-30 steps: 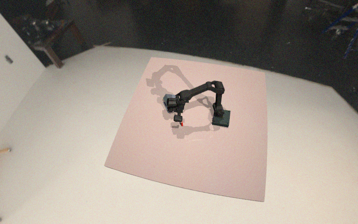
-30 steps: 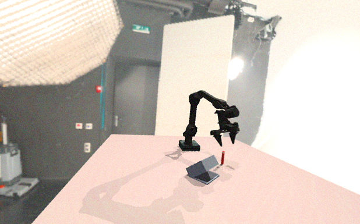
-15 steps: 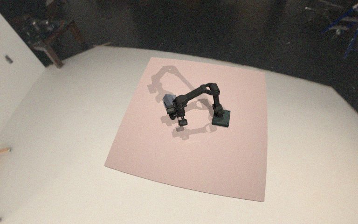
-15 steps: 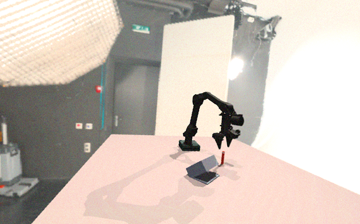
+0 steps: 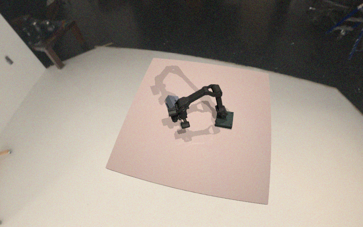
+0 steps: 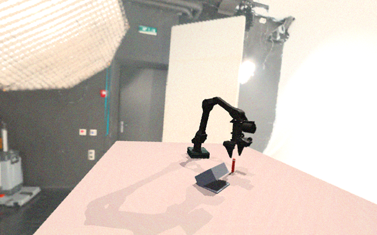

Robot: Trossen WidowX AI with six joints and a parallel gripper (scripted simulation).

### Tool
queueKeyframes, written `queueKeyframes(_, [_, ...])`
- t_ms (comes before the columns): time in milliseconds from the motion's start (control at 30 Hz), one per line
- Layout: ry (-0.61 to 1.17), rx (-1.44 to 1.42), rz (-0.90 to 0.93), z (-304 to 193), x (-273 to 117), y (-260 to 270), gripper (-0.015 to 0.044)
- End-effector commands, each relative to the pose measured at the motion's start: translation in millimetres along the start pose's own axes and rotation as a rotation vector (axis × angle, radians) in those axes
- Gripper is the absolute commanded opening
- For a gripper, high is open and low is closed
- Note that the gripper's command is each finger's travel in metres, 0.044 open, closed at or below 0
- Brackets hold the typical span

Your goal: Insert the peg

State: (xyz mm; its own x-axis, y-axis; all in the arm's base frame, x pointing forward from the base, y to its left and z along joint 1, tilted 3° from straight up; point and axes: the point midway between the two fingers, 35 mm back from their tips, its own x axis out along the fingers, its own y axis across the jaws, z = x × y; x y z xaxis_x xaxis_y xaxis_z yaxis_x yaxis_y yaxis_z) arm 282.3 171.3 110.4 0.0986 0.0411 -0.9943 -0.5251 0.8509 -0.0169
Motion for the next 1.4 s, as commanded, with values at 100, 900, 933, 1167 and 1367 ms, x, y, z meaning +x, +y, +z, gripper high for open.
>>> queueKeyframes(100, [0.022,-0.005,-0.007,-4,18,-1,0.044])
queueKeyframes(900, [0.022,-0.005,-0.007,-7,56,-2,0.044])
queueKeyframes(933, [0.022,-0.005,-0.007,-7,56,-2,0.044])
queueKeyframes(1167, [0.022,-0.005,-0.007,-7,56,-2,0.044])
queueKeyframes(1367, [0.022,-0.005,-0.007,-7,56,-2,0.044])
